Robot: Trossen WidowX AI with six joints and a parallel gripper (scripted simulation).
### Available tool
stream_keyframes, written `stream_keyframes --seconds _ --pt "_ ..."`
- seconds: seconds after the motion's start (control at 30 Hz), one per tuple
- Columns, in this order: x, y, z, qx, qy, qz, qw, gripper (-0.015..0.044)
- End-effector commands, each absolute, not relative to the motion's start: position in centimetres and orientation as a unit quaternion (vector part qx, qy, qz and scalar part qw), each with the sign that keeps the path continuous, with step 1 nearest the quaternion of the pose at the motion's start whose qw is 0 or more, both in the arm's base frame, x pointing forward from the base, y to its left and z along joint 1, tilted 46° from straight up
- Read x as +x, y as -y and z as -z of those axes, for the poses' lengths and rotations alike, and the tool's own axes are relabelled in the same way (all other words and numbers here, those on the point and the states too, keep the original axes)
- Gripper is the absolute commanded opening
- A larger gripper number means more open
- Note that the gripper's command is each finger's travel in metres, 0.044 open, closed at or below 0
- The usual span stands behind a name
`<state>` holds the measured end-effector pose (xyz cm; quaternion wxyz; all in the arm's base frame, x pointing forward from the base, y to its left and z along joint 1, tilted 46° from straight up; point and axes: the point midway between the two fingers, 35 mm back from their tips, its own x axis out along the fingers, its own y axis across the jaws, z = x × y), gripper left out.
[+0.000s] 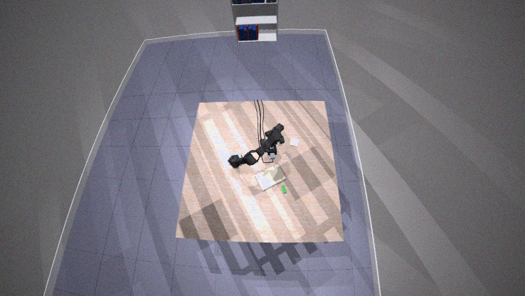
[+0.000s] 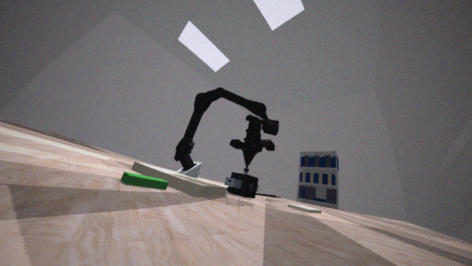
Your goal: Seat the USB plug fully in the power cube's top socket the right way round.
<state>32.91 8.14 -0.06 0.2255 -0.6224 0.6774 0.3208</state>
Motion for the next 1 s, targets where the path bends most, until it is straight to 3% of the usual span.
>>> stream_keyframes --seconds 0.0,0.97 --pt "33.0 -8.4 -0.1 -0.621 -0.678 -0.32 0.228 0.0" --pt "33.2 -9.6 -1.4 -0.621 -0.678 -0.32 0.228 0.0"
